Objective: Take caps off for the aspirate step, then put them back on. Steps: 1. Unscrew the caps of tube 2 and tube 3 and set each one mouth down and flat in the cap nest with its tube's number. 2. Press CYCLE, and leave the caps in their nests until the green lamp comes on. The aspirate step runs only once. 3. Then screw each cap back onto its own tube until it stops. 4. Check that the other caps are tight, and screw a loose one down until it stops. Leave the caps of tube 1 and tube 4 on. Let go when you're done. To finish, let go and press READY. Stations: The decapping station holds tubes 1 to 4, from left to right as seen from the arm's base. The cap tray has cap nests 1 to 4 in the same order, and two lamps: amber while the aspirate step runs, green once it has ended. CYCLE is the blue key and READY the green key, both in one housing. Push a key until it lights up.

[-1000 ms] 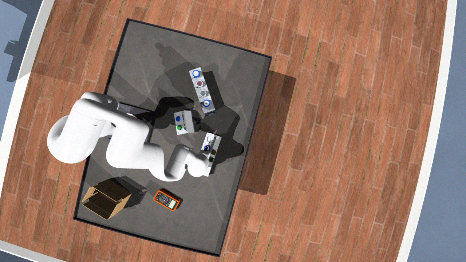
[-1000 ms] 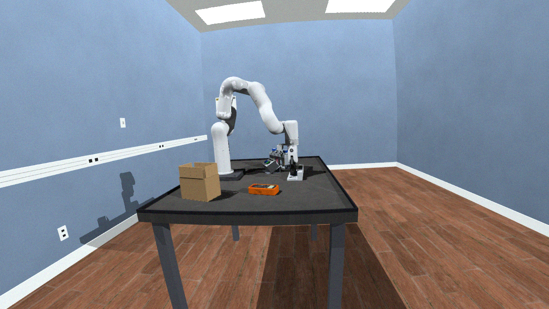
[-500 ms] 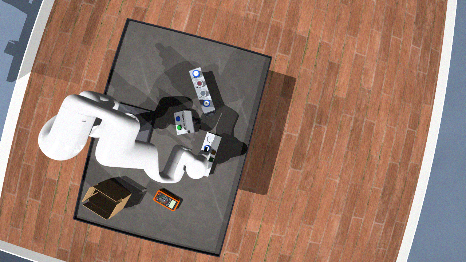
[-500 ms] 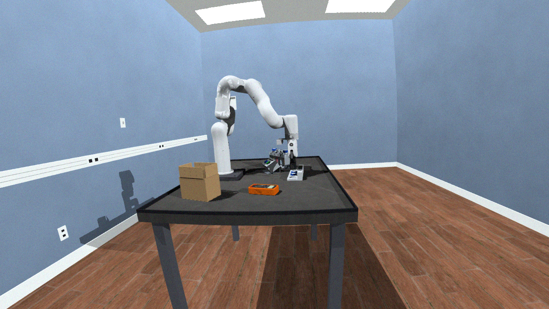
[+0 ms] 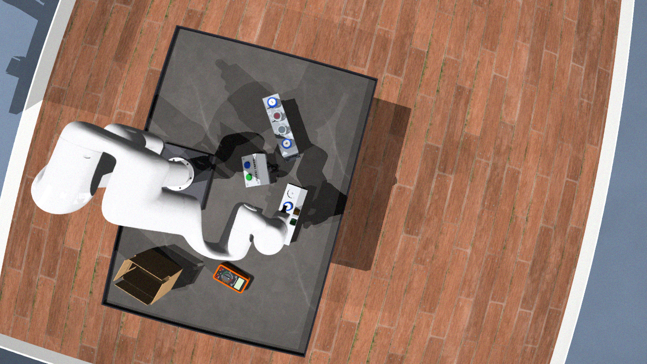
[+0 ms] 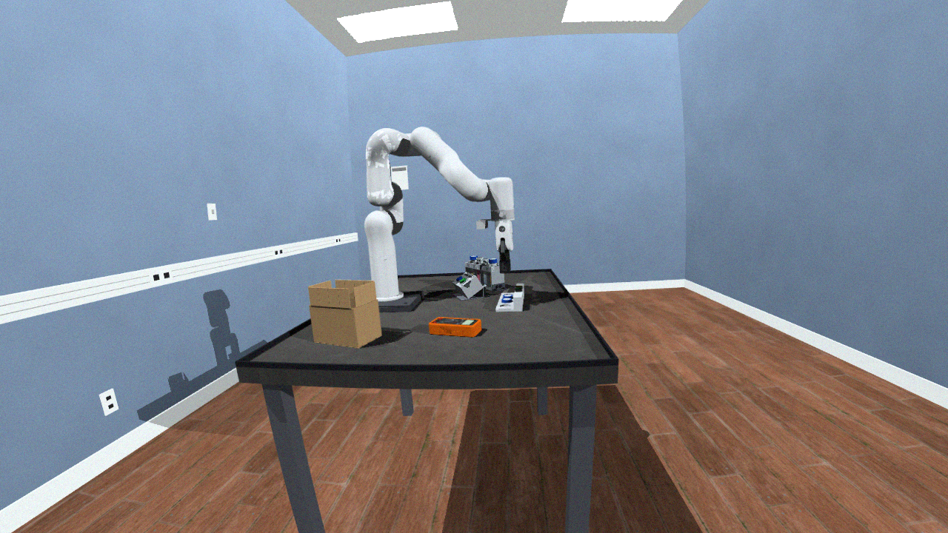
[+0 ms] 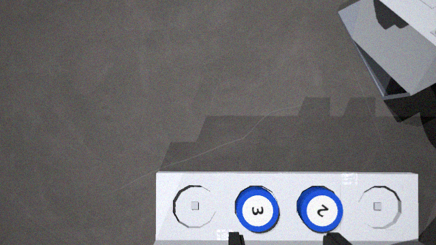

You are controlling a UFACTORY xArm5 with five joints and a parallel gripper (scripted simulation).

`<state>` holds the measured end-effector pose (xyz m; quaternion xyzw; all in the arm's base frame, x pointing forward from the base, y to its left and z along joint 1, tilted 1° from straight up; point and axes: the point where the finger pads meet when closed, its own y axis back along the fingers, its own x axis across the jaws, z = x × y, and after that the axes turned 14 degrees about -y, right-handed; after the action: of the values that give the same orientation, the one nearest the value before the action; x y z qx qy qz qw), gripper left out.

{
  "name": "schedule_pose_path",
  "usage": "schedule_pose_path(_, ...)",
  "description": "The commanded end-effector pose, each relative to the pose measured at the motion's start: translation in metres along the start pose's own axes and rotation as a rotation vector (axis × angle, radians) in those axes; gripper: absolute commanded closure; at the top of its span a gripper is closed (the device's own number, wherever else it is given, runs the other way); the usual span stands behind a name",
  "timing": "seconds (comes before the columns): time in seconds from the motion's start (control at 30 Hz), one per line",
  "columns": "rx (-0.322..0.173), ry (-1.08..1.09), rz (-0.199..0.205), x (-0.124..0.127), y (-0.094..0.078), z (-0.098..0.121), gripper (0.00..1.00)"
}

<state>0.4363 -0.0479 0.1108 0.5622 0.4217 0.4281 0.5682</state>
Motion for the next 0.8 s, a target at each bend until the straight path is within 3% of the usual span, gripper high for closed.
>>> schedule_pose_path(0.0, -0.003, 0.000, -0.006, 0.000, 0.025, 0.001, 0.54)
schedule_pose_path(0.13, -0.003, 0.000, -0.006, 0.000, 0.043, 0.001, 0.54)
schedule_pose_path(0.3, -0.003, 0.000, -0.006, 0.000, 0.043, 0.001, 0.54)
schedule_pose_path(0.33, -0.004, -0.083, -0.006, 0.004, 0.041, -0.007, 1.00)
schedule_pose_path(0.43, -0.004, -0.293, -0.005, 0.013, 0.036, -0.027, 1.00)
schedule_pose_path(0.77, -0.004, -0.669, -0.005, 0.028, 0.028, -0.061, 1.00)
